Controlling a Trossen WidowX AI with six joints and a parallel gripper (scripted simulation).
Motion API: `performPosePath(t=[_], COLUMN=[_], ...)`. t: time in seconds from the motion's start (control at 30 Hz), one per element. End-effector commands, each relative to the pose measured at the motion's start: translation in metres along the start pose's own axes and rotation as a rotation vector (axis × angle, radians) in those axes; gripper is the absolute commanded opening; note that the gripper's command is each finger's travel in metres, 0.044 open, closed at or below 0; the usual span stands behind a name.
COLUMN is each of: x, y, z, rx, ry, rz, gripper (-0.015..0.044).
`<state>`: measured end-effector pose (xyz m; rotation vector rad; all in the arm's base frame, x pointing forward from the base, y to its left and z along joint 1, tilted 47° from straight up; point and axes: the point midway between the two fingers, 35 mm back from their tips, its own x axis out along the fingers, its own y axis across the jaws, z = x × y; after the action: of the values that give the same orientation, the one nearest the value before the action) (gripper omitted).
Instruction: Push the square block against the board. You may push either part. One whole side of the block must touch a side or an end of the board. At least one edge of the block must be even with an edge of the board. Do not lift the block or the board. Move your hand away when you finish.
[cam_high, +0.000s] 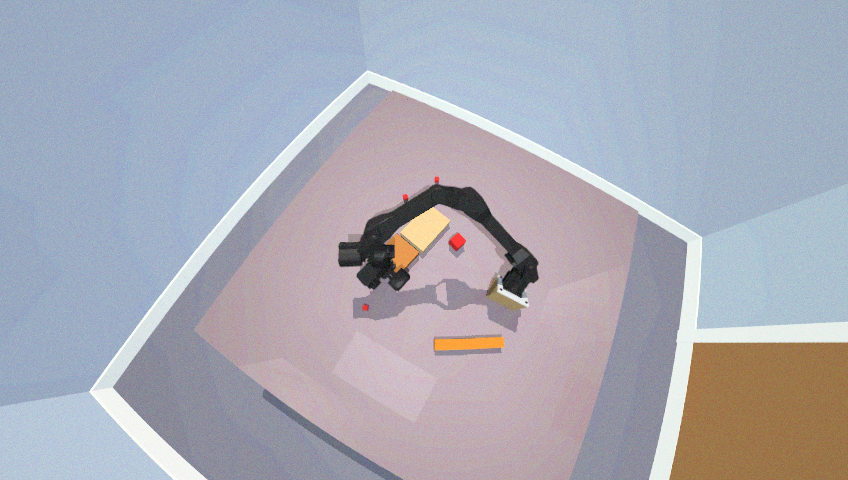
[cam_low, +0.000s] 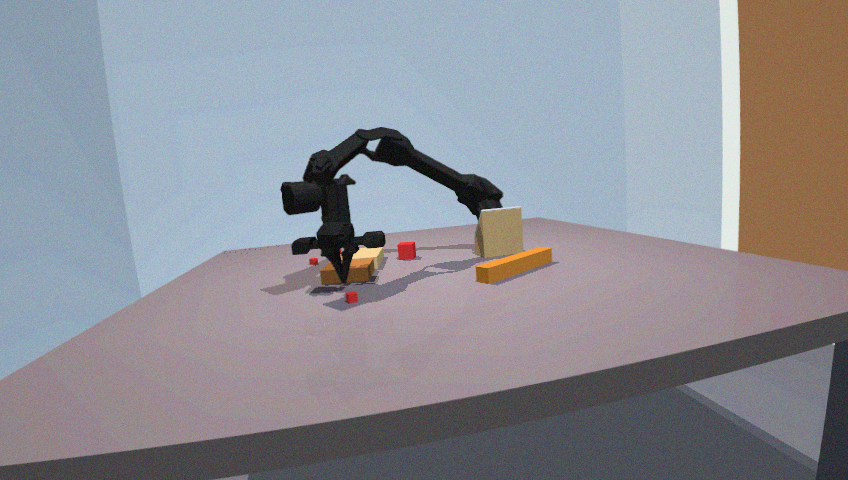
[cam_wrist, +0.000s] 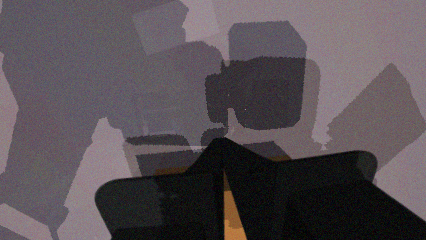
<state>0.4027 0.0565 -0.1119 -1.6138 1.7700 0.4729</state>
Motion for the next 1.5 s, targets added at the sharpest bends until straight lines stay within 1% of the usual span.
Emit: performPosePath(t=[0.0,0.7,0.8,0.97,1.17,1.33,1.47], x=[-0.003,-0.003,-0.003,-0.056,-0.058,-0.057,-0.054], y=[-0.002,-0.002,-0.003,-0.002,-0.002,-0.001,-0.001], z=[0.008,0.041,0.038,0.038,0.036,0.011,0.010], rx=[0.003,0.004,0.002,0.003,0.004,0.002,0.002], ry=[-0.003,-0.005,-0.001,-0.007,-0.007,-0.006,-0.006], rz=[-0.006,-0.006,-0.005,-0.005,-0.005,-0.005,-0.005], gripper=[0.0000,0.0000,0.0000,0.0000,0.0000,0.0000,0.0000])
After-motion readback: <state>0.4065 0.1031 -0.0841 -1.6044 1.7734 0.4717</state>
